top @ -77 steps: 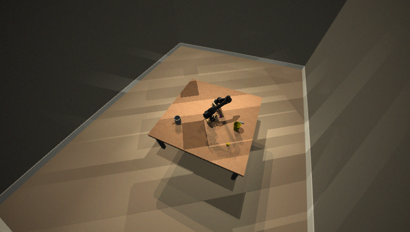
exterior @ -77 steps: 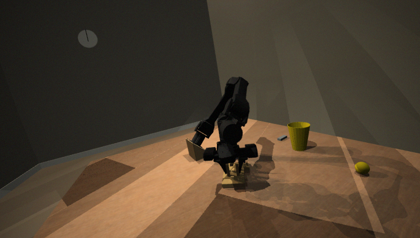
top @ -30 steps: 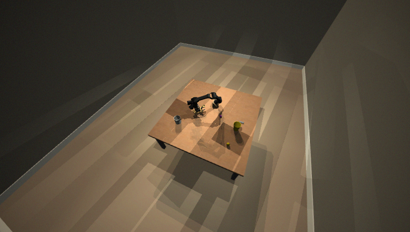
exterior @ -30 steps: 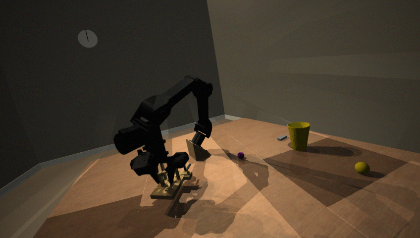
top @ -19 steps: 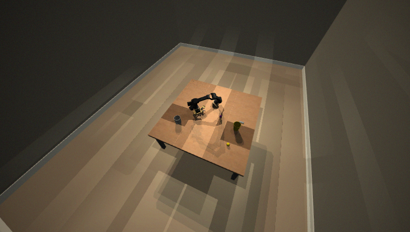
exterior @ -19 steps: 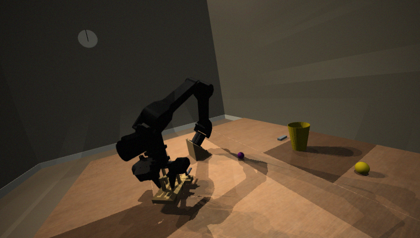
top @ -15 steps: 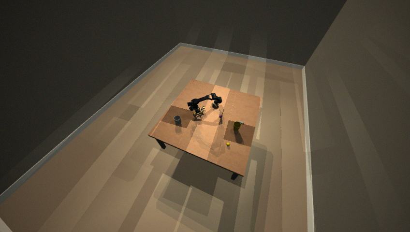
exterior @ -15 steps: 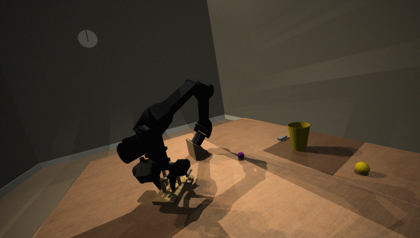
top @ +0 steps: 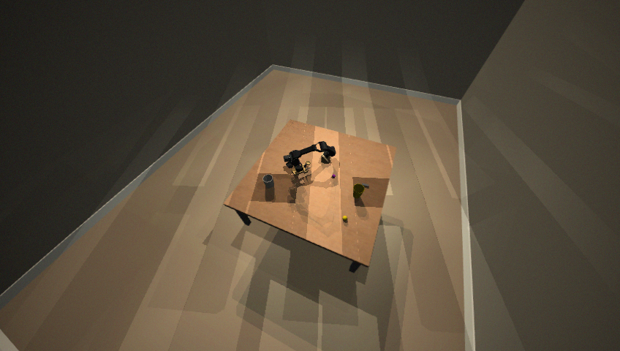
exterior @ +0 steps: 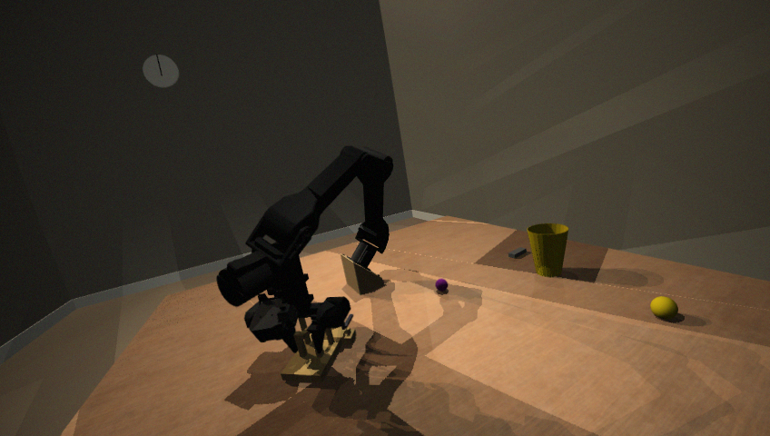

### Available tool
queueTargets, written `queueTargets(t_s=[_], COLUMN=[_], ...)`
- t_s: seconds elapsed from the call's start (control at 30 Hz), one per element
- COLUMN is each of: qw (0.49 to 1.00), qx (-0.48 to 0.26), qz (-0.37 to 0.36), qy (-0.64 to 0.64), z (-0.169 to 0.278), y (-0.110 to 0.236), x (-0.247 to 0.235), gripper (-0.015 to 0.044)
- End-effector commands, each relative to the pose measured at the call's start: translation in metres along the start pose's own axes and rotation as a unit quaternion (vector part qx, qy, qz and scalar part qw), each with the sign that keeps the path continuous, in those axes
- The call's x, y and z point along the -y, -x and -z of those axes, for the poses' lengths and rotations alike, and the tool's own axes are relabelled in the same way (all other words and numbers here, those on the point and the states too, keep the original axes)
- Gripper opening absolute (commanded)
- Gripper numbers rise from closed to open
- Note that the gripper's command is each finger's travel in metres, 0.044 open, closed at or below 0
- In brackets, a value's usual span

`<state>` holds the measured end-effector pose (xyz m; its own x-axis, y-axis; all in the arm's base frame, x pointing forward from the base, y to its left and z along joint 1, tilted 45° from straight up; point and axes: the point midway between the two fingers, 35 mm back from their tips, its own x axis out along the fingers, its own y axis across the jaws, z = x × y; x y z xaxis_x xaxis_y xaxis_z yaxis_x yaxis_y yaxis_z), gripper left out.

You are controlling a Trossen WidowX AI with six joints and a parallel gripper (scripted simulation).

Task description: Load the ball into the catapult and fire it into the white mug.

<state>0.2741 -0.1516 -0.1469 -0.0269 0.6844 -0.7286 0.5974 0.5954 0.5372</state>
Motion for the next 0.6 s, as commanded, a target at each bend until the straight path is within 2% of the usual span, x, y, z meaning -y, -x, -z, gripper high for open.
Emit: queueTargets(t_s=[0.0,0.37,0.43,0.57], qw=[1.0,1.0,1.0,1.0], qx=[0.0,0.0,0.001,0.001], qz=[0.0,0.0,0.001,0.002], qy=[0.001,0.001,0.0,-0.001], z=[0.0,-0.001,-0.003,-0.003], y=[0.001,0.003,0.021,0.08], x=[0.0,0.0,0.0,0.001], gripper=[0.0105,0.0394,0.044,0.044])
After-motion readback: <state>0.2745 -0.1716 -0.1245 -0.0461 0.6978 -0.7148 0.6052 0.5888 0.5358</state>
